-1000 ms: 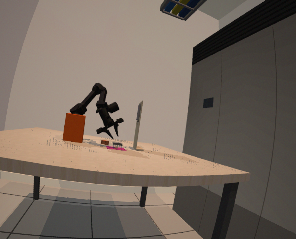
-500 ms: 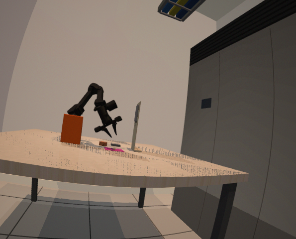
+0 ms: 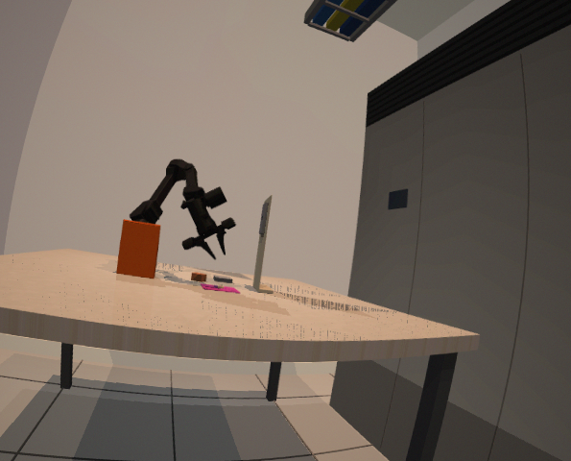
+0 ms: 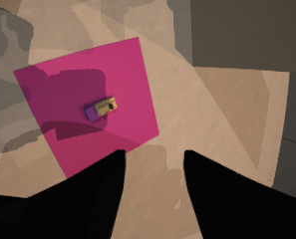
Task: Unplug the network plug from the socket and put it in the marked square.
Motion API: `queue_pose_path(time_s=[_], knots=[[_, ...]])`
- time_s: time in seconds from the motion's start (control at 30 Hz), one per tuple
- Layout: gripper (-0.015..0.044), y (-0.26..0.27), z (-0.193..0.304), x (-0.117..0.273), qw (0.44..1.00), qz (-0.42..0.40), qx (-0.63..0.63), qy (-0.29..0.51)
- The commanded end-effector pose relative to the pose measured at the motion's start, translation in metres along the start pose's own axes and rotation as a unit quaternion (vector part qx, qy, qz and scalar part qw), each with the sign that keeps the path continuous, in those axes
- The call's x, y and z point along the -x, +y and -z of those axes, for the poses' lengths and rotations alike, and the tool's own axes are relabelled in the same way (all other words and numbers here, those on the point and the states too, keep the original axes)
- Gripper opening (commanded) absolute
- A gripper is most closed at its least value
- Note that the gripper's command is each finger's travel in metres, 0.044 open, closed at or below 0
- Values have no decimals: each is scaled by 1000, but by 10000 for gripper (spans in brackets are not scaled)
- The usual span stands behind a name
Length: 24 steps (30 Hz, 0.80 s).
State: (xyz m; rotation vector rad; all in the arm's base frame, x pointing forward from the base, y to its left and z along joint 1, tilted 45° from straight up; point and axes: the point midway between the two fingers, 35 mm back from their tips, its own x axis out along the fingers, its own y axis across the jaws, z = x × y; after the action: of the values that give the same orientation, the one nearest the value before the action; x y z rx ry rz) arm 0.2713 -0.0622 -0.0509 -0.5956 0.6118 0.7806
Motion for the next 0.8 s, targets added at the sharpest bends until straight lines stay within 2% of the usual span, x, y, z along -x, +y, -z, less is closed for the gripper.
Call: queue_pose_path(time_s=[0.0,0.43,0.77], knots=[[156,-5,-1,6,1000,5,4,-2],[156,-8,-1,16,1000,1,0,-1],[156,-32,2,41,1000,2,2,1]])
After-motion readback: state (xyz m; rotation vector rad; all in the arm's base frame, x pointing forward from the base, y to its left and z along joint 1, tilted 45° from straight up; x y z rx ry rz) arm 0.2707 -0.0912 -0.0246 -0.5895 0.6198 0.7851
